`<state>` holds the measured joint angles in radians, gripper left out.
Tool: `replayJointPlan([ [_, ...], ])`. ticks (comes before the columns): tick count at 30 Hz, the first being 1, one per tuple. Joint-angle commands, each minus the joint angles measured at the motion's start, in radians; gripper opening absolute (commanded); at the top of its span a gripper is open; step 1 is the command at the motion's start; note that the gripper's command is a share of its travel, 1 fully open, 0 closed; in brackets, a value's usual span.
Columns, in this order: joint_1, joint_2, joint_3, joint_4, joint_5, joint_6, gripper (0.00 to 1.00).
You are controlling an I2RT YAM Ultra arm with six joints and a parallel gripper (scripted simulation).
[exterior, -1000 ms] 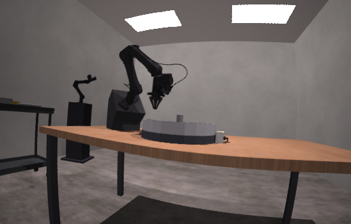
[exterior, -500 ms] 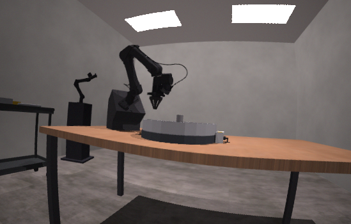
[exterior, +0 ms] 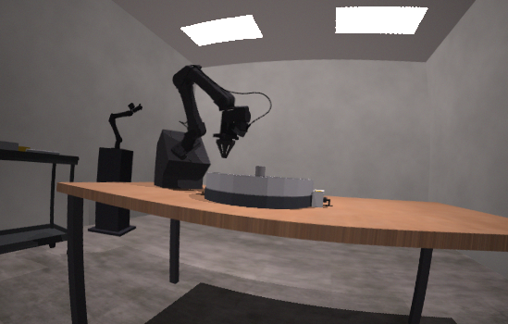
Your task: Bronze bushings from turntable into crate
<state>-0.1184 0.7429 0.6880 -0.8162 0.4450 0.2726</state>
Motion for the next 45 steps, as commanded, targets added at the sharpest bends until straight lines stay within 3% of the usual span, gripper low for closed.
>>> replayJointPlan([
  [1,0.002,-0.009,0.031,0.016,0.004,-0.002,0.13],
  [10,-0.079,0.053,-0.065,0.134,-0.051,-0.064,0.13],
  [12,-0.080,0.038,-0.023,0.135,-0.052,-0.068,0.13],
  [45,-0.080,0.051,-0.025,0.145,-0.054,-0.067,0.13],
])
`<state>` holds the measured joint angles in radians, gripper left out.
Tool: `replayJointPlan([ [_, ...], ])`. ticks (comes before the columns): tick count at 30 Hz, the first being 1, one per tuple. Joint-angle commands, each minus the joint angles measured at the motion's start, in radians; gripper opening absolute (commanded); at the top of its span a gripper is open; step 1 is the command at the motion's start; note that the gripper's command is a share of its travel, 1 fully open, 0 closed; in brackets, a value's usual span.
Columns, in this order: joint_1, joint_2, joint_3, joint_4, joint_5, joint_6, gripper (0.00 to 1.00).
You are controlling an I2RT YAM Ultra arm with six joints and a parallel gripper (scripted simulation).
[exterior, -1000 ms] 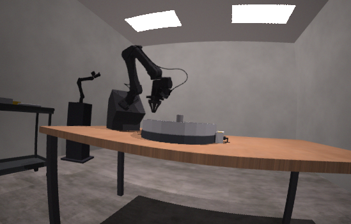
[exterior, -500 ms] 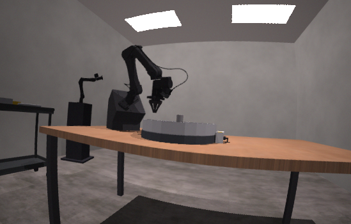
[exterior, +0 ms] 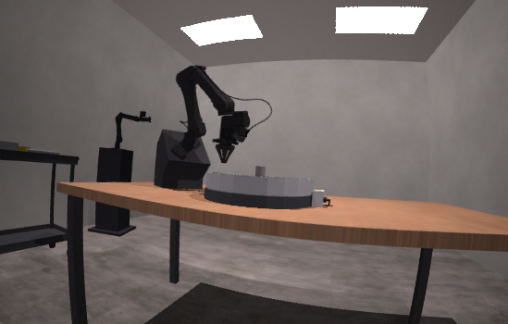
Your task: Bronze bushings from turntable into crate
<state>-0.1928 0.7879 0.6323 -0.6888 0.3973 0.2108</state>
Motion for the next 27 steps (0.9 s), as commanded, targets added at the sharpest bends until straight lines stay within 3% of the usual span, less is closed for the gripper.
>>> replayJointPlan([
  [1,-0.006,0.006,0.031,0.017,-0.006,-0.005,0.13],
  [9,-0.004,0.001,0.028,0.024,-0.010,-0.009,0.13],
  [13,-0.021,0.023,-0.020,0.038,-0.017,-0.017,0.13],
  [23,-0.059,0.065,-0.043,0.120,-0.042,-0.047,0.13],
  [26,-0.063,0.039,-0.030,0.130,-0.044,-0.051,0.13],
  [27,-0.068,0.076,-0.057,0.141,-0.048,-0.054,0.13],
])
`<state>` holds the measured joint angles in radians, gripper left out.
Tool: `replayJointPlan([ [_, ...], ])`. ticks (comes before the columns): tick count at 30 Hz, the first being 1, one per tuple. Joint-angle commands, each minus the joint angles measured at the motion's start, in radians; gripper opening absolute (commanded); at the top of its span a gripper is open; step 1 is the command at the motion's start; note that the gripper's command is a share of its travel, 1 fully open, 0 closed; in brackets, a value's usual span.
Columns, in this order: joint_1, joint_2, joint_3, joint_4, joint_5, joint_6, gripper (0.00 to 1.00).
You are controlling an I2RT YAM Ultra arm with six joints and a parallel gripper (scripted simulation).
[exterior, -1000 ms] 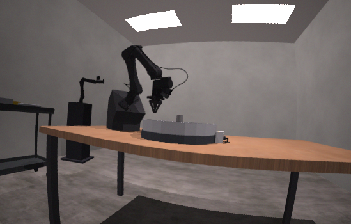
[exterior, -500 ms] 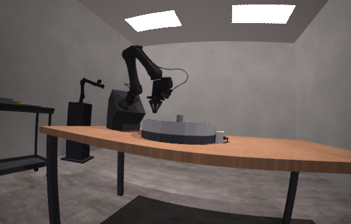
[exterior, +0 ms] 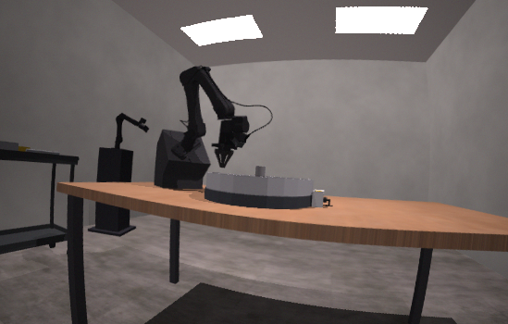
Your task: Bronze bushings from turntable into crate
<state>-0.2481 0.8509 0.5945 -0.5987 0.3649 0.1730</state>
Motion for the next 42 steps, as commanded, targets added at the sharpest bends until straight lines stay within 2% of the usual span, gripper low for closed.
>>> replayJointPlan([
  [1,-0.017,0.019,-0.022,0.060,-0.019,-0.019,0.13],
  [13,-0.057,0.084,-0.043,0.165,-0.046,-0.050,0.13],
  [15,-0.057,0.084,-0.043,0.165,-0.046,-0.050,0.13],
  [16,-0.051,0.054,-0.052,0.172,-0.048,-0.052,0.13],
  [20,-0.062,0.097,-0.046,0.186,-0.052,-0.056,0.13],
  [42,-0.061,0.084,-0.054,0.192,-0.050,-0.054,0.13],
])
